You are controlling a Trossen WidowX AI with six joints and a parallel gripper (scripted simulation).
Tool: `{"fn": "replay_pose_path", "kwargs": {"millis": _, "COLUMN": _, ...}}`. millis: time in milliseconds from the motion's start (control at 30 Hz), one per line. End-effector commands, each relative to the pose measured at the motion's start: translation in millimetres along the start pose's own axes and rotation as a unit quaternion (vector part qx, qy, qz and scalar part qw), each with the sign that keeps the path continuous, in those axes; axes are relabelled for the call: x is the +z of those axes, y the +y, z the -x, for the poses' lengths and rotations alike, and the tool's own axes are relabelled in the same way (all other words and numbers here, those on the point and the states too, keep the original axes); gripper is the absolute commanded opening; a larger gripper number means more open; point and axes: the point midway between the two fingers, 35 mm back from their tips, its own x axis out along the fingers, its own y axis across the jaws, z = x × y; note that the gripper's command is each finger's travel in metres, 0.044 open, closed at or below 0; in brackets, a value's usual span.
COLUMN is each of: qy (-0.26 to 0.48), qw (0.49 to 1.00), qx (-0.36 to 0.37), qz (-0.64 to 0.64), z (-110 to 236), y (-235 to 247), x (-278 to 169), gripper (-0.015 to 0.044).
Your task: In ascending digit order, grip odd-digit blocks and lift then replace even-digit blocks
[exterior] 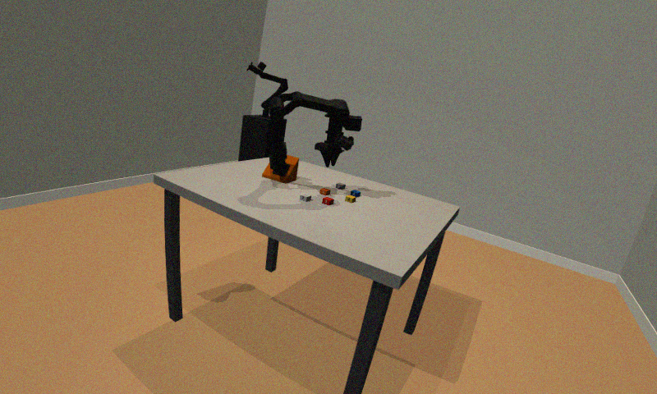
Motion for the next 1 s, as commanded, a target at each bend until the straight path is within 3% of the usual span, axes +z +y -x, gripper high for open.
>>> {"fn": "replay_pose_path", "kwargs": {"millis": 0, "qy": 0.011, "qw": 1.0, "qx": -0.005, "qz": -0.001, "z": 6, "y": -2, "x": -3, "gripper": 0.012}}
{"fn": "replay_pose_path", "kwargs": {"millis": 267, "qy": 0.011, "qw": 1.0, "qx": -0.004, "qz": -0.001, "z": 6, "y": -3, "x": -1, "gripper": 0.012}}
{"fn": "replay_pose_path", "kwargs": {"millis": 533, "qy": 0.009, "qw": 1.0, "qx": -0.006, "qz": -0.002, "z": 6, "y": -106, "x": 76, "gripper": 0.012}}
{"fn": "replay_pose_path", "kwargs": {"millis": 667, "qy": 0.009, "qw": 1.0, "qx": -0.006, "qz": -0.002, "z": 6, "y": -109, "x": 77, "gripper": 0.012}}
{"fn": "replay_pose_path", "kwargs": {"millis": 967, "qy": 0.009, "qw": 1.0, "qx": -0.008, "qz": -0.003, "z": -74, "y": -111, "x": 76, "gripper": 0.0356}}
